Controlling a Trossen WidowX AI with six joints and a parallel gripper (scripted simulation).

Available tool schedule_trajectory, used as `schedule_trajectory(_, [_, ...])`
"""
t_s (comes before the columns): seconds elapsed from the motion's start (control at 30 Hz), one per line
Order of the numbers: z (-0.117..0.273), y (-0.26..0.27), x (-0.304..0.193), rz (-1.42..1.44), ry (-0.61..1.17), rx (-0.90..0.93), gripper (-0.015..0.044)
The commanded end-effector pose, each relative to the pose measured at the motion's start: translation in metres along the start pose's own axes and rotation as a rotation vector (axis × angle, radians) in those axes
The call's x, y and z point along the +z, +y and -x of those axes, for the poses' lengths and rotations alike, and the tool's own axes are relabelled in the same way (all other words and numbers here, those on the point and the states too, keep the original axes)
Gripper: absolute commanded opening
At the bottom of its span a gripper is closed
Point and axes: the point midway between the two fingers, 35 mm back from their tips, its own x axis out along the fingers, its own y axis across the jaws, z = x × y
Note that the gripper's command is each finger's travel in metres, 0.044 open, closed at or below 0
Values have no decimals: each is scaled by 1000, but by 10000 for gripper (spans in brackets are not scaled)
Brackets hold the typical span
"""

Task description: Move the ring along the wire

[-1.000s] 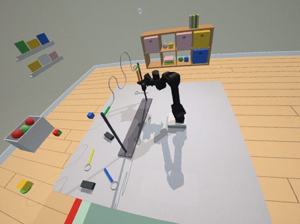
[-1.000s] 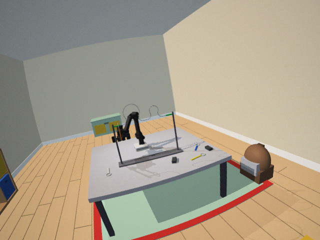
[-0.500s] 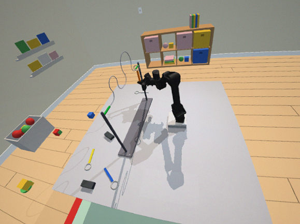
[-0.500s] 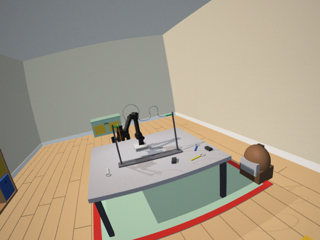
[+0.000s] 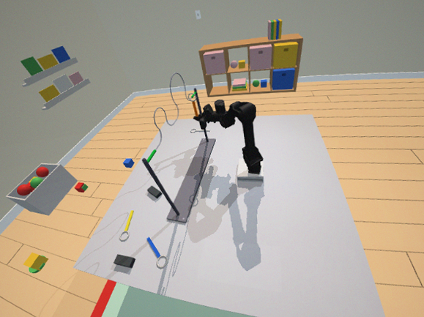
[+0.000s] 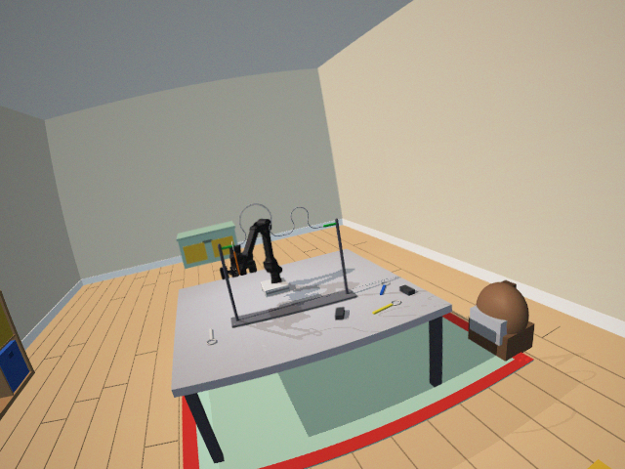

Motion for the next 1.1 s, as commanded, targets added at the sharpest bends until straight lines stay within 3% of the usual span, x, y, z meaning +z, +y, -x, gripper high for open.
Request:
schedule_trajectory(0.0, [1,5,3,9,-4,-3,-150])
schedule_trajectory(1.07, [0,61,5,-184,-5,2,-150])
